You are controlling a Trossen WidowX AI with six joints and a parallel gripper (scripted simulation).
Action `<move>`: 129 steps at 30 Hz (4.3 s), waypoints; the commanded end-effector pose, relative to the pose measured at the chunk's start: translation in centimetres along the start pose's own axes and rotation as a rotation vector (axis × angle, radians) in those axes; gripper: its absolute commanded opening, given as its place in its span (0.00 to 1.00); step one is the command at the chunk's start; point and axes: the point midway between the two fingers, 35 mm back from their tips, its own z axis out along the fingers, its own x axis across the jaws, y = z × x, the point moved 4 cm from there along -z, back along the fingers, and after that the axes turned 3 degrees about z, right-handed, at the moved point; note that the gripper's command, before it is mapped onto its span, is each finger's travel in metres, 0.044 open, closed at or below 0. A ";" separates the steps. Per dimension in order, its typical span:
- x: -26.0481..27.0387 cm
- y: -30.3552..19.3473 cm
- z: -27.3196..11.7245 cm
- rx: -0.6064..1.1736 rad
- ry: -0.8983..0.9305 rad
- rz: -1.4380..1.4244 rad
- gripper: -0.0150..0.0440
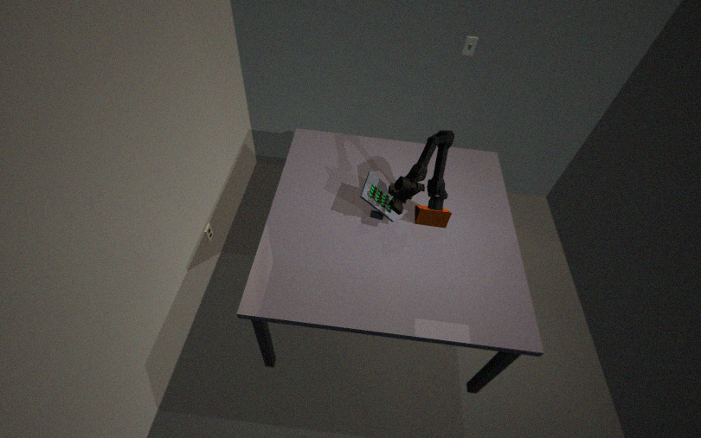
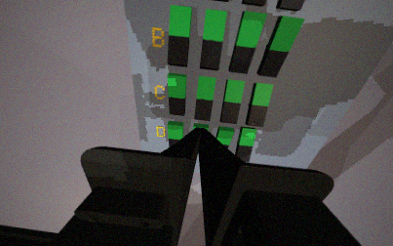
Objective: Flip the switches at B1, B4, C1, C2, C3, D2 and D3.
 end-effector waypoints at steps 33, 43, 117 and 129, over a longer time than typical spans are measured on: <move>0.0 -0.5 -6.2 -0.021 0.003 -0.007 0.25; -1.8 -0.4 -6.2 -0.020 0.002 -0.008 0.25; -2.3 0.0 -0.1 0.003 -0.002 -0.007 0.25; -2.3 0.0 0.0 0.002 -0.002 -0.007 0.25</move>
